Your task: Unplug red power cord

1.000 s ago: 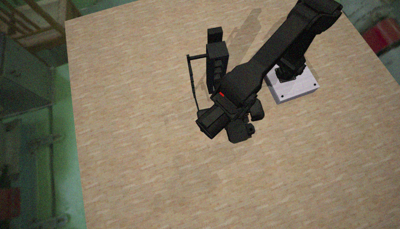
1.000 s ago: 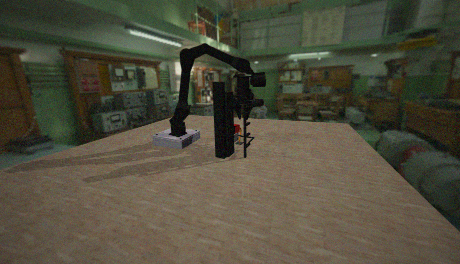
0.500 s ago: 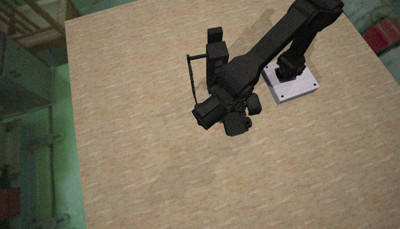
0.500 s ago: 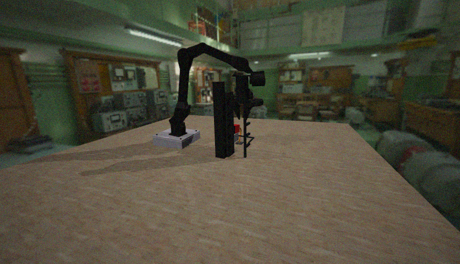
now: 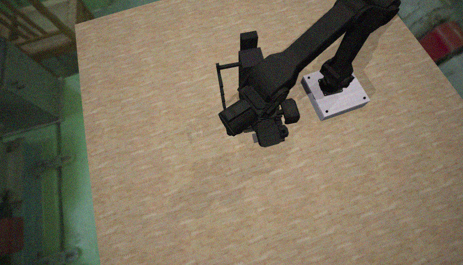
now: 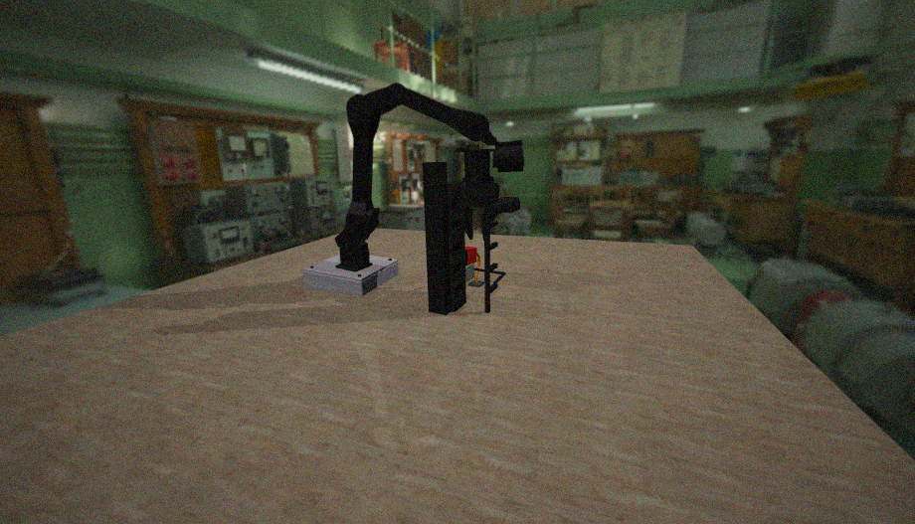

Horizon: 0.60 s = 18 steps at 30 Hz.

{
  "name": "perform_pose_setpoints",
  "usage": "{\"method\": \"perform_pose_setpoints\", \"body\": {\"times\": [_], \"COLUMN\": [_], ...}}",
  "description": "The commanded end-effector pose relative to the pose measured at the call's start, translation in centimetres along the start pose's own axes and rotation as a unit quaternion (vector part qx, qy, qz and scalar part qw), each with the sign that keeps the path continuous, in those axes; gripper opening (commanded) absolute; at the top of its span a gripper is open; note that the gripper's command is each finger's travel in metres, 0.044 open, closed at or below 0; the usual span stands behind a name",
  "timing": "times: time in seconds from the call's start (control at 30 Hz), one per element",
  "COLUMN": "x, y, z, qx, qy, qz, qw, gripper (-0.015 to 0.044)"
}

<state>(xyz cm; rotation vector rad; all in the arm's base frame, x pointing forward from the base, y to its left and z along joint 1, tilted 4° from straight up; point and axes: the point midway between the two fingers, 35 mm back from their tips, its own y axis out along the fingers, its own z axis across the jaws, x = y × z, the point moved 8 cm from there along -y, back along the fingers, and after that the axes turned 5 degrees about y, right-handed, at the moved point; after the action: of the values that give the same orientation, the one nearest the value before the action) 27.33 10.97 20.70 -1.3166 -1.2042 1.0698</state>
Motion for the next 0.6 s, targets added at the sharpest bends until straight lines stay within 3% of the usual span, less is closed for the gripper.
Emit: {"method": "perform_pose_setpoints", "body": {"times": [0.0, 0.57], "x": [-0.8, -3.5], "y": [0.2, 0.2], "z": [0.1, 0.1], "qx": [0.002, 0.002], "qy": [-0.001, -0.001], "qz": [0.000, 0.002], "qw": [1.000, 1.000], "gripper": [0.0160, 0.0160]}}
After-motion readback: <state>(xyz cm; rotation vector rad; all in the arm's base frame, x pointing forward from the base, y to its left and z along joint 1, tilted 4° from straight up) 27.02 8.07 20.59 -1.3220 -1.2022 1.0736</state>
